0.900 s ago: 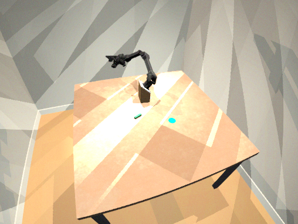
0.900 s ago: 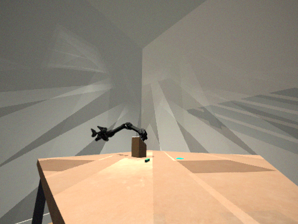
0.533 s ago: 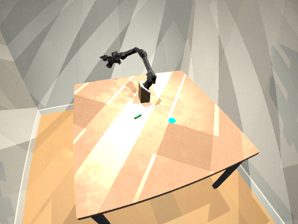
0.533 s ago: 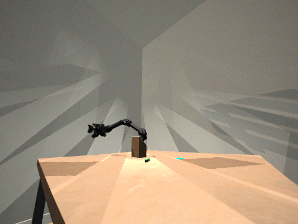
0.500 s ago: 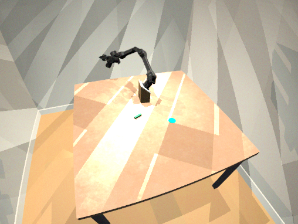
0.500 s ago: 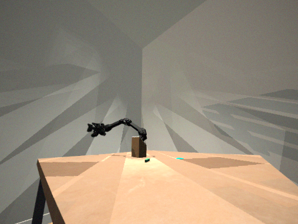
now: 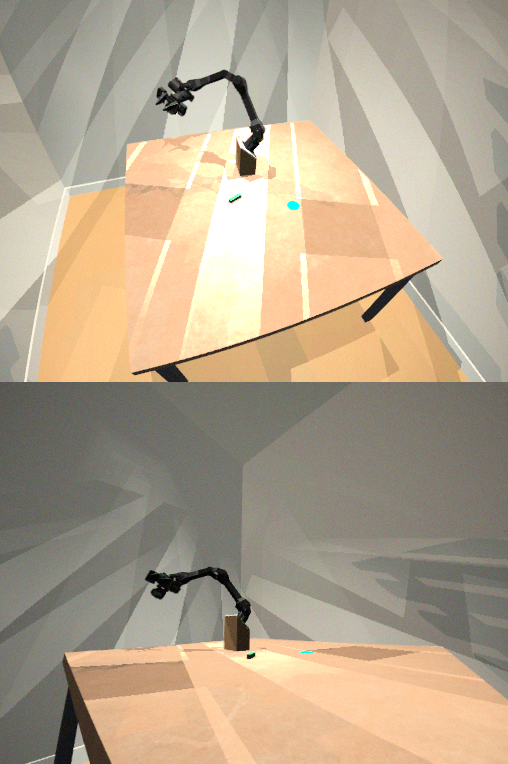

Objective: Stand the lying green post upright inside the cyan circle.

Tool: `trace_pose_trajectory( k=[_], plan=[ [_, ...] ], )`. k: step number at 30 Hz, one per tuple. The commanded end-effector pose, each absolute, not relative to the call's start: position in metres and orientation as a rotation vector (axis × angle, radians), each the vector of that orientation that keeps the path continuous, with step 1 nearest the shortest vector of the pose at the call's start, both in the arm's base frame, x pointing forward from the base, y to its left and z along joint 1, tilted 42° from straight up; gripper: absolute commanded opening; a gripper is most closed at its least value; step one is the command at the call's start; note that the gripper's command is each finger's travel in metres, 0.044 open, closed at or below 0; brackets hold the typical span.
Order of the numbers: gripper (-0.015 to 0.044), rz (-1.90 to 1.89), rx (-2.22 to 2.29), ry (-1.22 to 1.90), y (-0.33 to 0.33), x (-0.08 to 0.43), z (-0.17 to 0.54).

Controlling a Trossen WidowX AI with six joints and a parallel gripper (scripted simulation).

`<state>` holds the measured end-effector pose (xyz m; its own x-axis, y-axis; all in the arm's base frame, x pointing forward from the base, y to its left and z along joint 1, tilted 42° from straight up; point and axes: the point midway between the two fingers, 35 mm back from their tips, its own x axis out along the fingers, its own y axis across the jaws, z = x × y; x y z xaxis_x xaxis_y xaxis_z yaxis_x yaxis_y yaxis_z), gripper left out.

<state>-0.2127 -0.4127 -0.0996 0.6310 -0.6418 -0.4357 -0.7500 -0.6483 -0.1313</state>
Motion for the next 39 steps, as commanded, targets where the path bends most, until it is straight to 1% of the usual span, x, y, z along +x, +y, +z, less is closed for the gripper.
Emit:
trace_pose_trajectory(
  k=[1, 11, 22, 31, 39],
  plan=[
    [0.0233, 0.651, -2.678, 0.947, -0.422, -0.161, -0.098],
    [0.0233, 0.961, -2.979, 0.391, -0.419, -0.031, -0.095],
    [0.0233, 1.182, -3.220, -0.419, -0.368, 0.092, -0.090],
    [0.0233, 1.206, -3.273, -1.239, -0.299, 0.165, -0.083],
    [0.0233, 1.056, -3.139, -2.057, -0.227, 0.205, -0.075]
  ],
)
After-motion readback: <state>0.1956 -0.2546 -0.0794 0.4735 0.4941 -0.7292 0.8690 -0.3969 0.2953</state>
